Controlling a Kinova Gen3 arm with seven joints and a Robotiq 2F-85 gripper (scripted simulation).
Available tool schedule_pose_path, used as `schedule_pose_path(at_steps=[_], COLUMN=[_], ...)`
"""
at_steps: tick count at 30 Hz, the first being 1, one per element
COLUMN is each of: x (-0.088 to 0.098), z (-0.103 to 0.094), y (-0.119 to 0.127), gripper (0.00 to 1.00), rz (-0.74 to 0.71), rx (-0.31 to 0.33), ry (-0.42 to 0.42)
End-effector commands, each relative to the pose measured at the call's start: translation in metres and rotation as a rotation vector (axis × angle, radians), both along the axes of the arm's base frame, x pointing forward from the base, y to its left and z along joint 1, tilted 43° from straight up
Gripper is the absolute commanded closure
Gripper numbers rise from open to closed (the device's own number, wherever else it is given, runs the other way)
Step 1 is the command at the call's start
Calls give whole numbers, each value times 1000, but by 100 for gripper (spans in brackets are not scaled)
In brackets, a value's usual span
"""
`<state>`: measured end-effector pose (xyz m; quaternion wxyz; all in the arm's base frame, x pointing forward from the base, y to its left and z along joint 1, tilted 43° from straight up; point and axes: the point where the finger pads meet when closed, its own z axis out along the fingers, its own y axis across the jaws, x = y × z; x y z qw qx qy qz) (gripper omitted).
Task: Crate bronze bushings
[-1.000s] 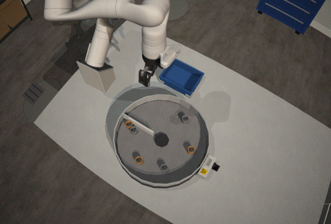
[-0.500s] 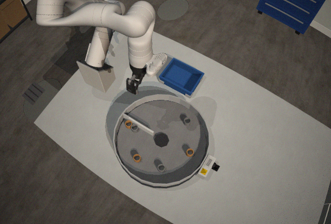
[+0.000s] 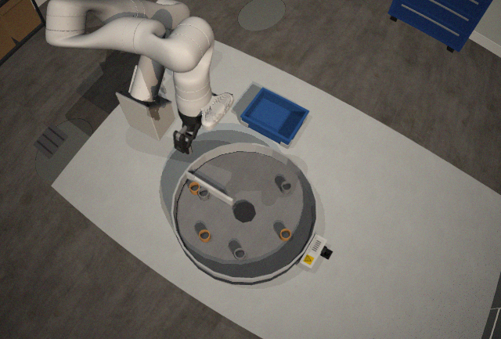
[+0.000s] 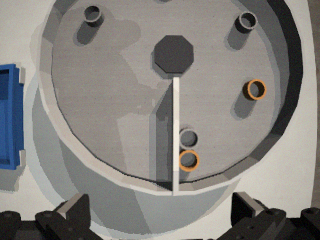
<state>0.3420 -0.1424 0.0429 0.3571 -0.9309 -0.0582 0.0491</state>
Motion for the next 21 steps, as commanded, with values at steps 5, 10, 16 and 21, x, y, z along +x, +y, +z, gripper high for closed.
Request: schedule_pose_path(at_steps=[5, 10, 16, 21], x=[-3, -8, -29, -29], z=[-2, -10, -42, -42], y=[-2, -6, -20, -20], gripper=[0, 0, 0, 0], rz=[-15, -14, -13, -13], rx=[10, 10, 9, 9], ry=[0, 0, 0, 0])
